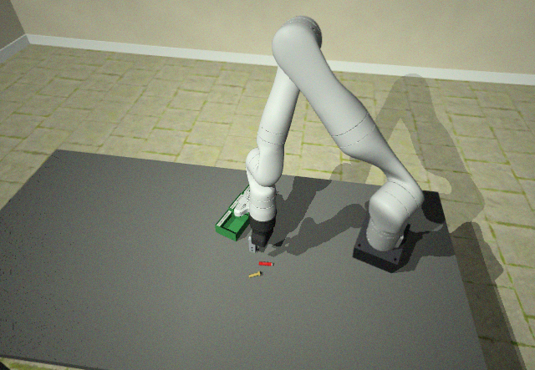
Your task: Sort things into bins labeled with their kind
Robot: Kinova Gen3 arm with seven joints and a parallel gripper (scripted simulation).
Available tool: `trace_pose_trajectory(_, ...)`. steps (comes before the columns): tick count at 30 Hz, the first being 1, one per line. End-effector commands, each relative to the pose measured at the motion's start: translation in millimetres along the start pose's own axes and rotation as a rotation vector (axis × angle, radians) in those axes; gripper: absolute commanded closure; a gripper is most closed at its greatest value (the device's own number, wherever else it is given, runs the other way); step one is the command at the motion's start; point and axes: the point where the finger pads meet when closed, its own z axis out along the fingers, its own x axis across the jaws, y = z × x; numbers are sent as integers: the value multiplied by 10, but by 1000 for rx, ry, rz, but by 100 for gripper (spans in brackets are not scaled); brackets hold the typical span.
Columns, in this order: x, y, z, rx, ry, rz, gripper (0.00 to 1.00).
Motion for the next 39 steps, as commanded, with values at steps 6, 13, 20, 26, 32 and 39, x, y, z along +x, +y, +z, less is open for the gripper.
trace_pose_trajectory(6, -540, 220, -18, 0, 9, -384, 38)
trace_pose_trajectory(13, -540, 221, -18, -1, 9, -634, 38)
trace_pose_trajectory(20, -530, 217, -18, -1, 9, -652, 38)
trace_pose_trajectory(26, -531, 217, -18, -1, 9, -652, 38)
trace_pose_trajectory(32, -534, 218, -18, -1, 9, -652, 38)
trace_pose_trajectory(39, -538, 220, -18, -1, 9, -652, 38)
